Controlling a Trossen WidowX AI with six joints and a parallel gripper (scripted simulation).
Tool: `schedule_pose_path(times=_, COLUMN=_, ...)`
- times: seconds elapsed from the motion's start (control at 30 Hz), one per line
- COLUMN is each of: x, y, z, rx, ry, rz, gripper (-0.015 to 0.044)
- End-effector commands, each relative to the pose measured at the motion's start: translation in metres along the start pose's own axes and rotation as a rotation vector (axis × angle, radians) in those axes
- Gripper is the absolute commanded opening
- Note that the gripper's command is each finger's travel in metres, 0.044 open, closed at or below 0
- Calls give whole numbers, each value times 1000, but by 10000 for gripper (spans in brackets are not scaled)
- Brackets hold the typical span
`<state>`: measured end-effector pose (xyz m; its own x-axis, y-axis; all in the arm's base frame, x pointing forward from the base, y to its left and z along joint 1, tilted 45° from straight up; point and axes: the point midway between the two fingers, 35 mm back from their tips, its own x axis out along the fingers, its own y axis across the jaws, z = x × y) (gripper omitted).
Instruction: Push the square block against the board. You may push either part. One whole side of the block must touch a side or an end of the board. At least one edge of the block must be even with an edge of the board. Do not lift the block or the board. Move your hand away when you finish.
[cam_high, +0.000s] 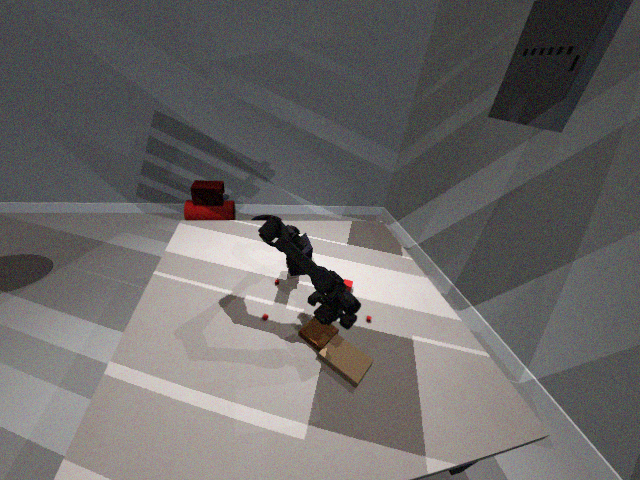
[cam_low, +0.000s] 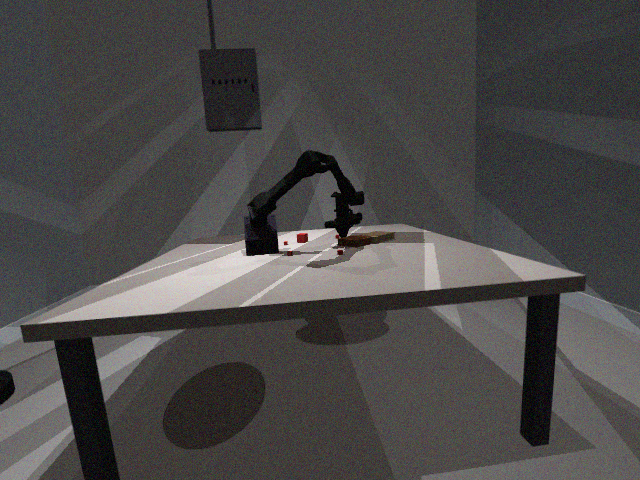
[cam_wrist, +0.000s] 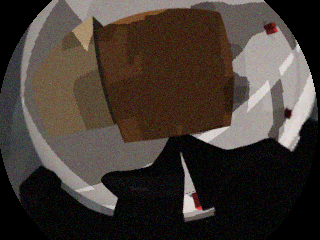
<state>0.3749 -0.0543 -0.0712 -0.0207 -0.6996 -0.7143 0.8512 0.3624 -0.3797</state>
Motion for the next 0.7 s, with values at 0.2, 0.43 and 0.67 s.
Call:
schedule_pose_path(times=0.2, x=3, y=-4, z=21, rx=8, ry=-3, rz=-10, gripper=0)
schedule_pose_path(times=0.43, x=3, y=-5, z=26, rx=8, ry=-3, rz=-10, gripper=0)
schedule_pose_path(times=0.67, x=3, y=-3, z=15, rx=8, ry=-3, rz=-10, gripper=0)
